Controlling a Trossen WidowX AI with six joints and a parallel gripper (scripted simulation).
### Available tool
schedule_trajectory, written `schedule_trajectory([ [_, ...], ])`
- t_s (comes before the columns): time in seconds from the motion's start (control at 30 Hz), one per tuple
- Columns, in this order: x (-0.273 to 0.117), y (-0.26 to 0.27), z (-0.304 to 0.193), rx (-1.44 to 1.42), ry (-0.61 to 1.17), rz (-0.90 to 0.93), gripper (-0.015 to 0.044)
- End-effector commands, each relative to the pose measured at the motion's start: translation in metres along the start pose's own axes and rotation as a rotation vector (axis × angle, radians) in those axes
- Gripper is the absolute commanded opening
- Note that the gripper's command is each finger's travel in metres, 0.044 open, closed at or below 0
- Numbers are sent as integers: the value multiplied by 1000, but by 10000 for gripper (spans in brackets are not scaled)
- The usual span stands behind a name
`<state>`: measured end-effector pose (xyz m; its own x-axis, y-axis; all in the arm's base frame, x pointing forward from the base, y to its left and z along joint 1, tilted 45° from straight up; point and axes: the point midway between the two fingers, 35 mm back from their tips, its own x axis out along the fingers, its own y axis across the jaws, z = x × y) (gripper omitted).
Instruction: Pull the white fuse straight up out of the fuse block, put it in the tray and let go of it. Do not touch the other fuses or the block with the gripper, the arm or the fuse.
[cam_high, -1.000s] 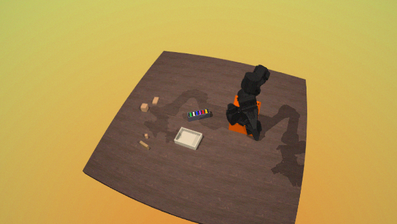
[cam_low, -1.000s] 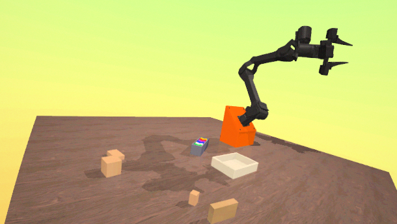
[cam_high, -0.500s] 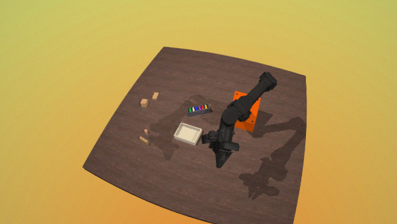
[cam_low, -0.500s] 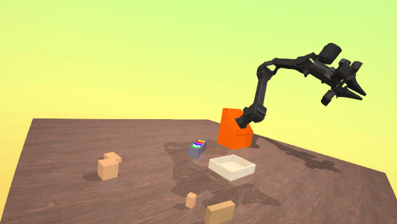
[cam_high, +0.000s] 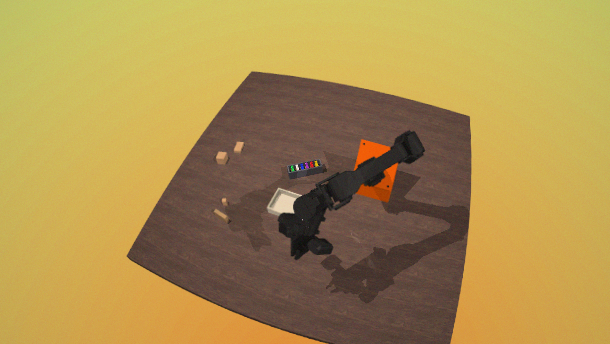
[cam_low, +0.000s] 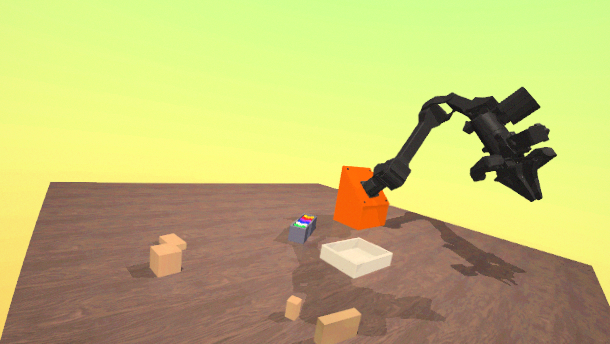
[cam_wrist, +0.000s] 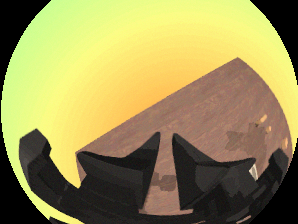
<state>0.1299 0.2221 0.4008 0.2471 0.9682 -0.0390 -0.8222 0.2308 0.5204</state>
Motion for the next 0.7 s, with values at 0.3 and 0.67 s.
schedule_trajectory([
  [0.3,16,-162,-25,-322,254,-307,72],
  [0.67,-23,-281,-78,-549,549,-373,72],
])
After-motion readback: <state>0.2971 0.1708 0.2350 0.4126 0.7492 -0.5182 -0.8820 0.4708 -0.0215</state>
